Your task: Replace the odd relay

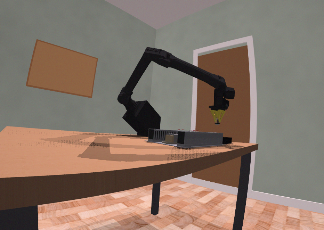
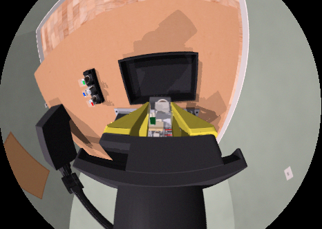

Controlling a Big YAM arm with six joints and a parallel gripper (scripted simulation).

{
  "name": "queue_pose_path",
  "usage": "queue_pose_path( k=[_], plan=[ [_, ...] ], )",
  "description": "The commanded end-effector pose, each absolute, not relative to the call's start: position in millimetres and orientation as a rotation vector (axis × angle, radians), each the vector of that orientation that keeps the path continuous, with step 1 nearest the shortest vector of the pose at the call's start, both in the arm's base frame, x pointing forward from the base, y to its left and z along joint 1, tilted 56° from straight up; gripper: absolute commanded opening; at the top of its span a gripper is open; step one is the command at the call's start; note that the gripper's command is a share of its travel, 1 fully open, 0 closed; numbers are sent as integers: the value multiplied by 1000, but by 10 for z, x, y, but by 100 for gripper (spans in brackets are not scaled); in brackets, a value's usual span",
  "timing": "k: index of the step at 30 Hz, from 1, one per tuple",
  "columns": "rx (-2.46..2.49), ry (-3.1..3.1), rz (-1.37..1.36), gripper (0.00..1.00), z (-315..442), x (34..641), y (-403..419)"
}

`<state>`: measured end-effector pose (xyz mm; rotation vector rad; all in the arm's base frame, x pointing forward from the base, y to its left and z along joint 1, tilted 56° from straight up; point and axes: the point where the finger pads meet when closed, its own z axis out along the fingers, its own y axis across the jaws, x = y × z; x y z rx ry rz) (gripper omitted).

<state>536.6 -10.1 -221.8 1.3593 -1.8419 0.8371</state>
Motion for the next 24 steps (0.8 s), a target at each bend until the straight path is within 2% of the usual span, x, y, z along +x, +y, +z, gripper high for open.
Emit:
queue_pose_path(
  k=[1,24],
  plan=[
    [1403,-1833,865,0,-2235,5444,180],
    [1382,-1829,842,0,-2376,5336,-151]
  ],
)
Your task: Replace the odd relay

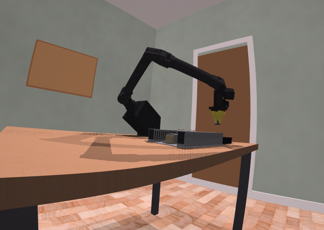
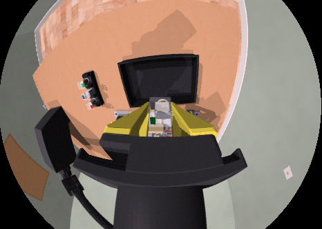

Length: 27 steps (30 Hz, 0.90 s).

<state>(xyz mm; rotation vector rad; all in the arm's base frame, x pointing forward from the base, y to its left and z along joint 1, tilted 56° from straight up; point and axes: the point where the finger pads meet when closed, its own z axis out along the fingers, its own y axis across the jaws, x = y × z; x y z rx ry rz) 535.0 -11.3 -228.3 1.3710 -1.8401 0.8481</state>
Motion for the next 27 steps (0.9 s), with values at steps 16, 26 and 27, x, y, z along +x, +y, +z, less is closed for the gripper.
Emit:
queue_pose_path(
  k=[16,26,27],
  plan=[
    [1369,-1834,834,0,-2551,5271,-478],
    [1367,-1837,835,0,-2657,5249,-640],
    [1367,-1837,834,0,-2671,5242,-660]
  ],
)
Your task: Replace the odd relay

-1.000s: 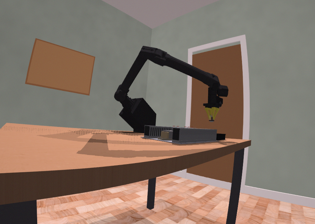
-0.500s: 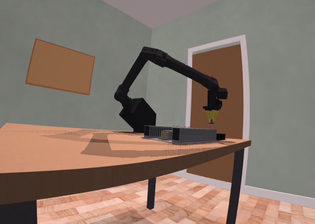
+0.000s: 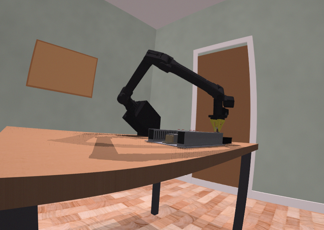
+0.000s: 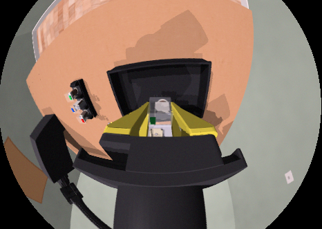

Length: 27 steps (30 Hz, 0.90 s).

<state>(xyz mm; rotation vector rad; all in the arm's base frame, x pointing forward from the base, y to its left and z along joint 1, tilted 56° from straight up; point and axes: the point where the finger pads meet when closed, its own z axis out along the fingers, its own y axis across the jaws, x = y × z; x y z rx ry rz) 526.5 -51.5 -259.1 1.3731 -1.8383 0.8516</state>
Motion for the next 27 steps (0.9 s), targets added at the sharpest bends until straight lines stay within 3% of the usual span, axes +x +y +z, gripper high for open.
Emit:
queue_pose_path(
  k=[1,27],
  plan=[
    [1367,-1836,834,0,-2684,5235,-679],
    [1366,-1840,836,0,-2849,5202,-922]
  ],
)
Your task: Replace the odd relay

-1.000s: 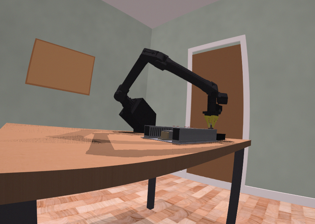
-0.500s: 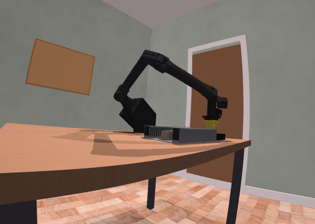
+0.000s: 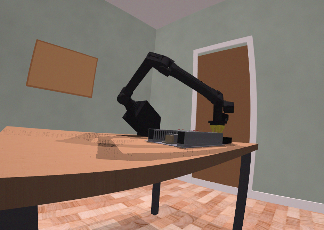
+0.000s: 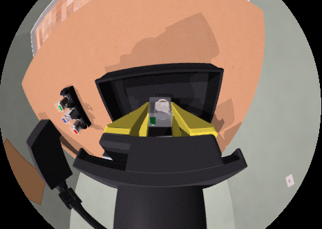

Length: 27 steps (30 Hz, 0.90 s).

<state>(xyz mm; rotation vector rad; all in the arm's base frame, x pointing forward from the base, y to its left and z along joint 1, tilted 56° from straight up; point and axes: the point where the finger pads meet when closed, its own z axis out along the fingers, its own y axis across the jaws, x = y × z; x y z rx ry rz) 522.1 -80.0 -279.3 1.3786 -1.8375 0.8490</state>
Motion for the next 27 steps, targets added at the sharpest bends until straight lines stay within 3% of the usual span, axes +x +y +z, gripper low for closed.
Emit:
queue_pose_path(
  k=[1,27],
  plan=[
    [1367,-1839,835,0,-2851,5198,-925],
    [1362,-1846,839,0,-2846,5224,-930]
  ],
)
